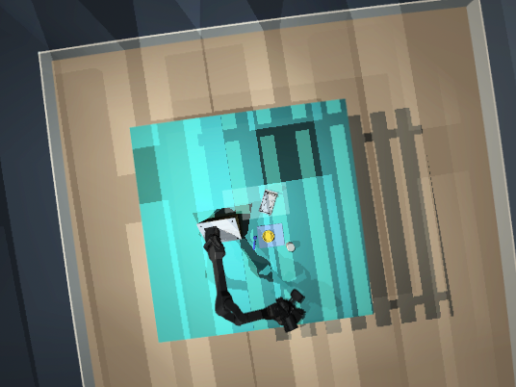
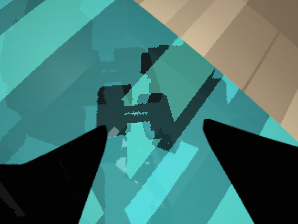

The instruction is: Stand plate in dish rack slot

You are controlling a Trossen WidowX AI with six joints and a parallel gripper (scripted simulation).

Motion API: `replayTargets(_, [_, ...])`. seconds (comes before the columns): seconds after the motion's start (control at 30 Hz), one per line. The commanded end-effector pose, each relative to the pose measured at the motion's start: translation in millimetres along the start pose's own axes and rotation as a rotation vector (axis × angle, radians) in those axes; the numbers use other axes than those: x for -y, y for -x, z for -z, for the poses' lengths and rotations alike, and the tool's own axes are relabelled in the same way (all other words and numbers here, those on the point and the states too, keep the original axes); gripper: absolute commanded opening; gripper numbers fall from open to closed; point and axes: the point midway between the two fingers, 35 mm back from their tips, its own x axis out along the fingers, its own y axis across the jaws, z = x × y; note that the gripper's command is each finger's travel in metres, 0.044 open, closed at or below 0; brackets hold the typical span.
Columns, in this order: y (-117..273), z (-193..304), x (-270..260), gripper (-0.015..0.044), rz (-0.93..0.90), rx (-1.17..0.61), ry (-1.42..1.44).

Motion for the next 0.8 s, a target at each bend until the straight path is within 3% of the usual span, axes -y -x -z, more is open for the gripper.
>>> replayTargets(0.0, [13.5, 34.9, -62.5, 0.04, -0.101, -0.1, 0.071])
replayTargets(0.4, [83.0, 140.2, -182.6, 0.04, -0.294, -0.328, 0.346])
replayTargets(0.77, [164.8, 243.7, -220.3, 0.04, -0.359, -0.467, 0.686])
